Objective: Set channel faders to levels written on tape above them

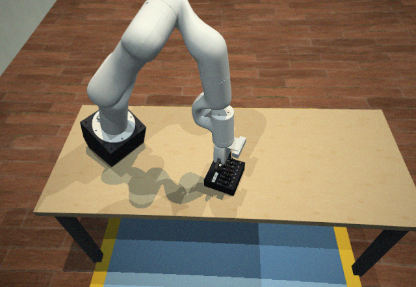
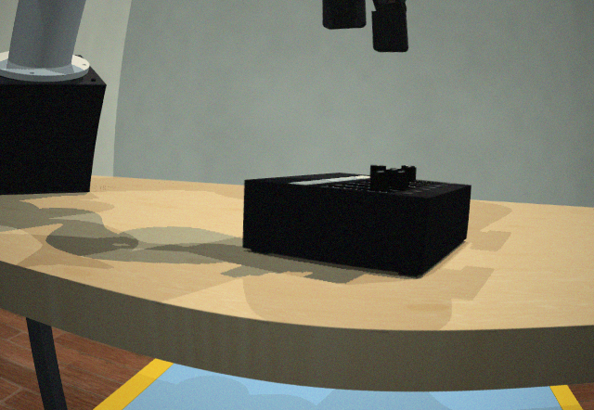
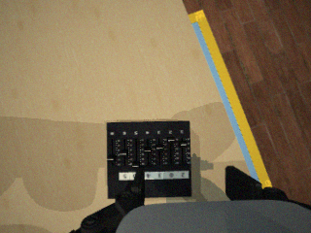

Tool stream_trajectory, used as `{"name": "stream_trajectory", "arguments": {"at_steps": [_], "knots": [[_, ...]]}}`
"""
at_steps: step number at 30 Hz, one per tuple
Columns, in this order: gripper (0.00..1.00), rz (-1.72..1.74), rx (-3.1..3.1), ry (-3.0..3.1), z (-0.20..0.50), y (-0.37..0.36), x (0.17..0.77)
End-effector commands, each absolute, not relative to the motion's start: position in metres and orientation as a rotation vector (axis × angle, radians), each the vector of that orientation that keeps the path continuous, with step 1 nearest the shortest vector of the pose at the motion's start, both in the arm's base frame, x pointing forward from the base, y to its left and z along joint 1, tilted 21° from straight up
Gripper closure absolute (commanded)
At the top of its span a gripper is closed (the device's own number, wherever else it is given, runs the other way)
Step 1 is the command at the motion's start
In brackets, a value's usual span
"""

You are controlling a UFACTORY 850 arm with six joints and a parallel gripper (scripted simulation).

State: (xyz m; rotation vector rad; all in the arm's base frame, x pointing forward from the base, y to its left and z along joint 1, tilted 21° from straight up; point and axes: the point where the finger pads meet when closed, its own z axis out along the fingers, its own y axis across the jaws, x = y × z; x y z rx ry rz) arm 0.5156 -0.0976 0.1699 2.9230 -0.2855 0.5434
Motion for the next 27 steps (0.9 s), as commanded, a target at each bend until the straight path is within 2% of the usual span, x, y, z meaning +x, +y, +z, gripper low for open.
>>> {"name": "stream_trajectory", "arguments": {"at_steps": [1,27], "knots": [[0.0,0.503,2.933,-0.288,0.1813,-0.0957,0.5129],[0.0,0.503,2.933,-0.288,0.1903,-0.094,0.5099]]}}
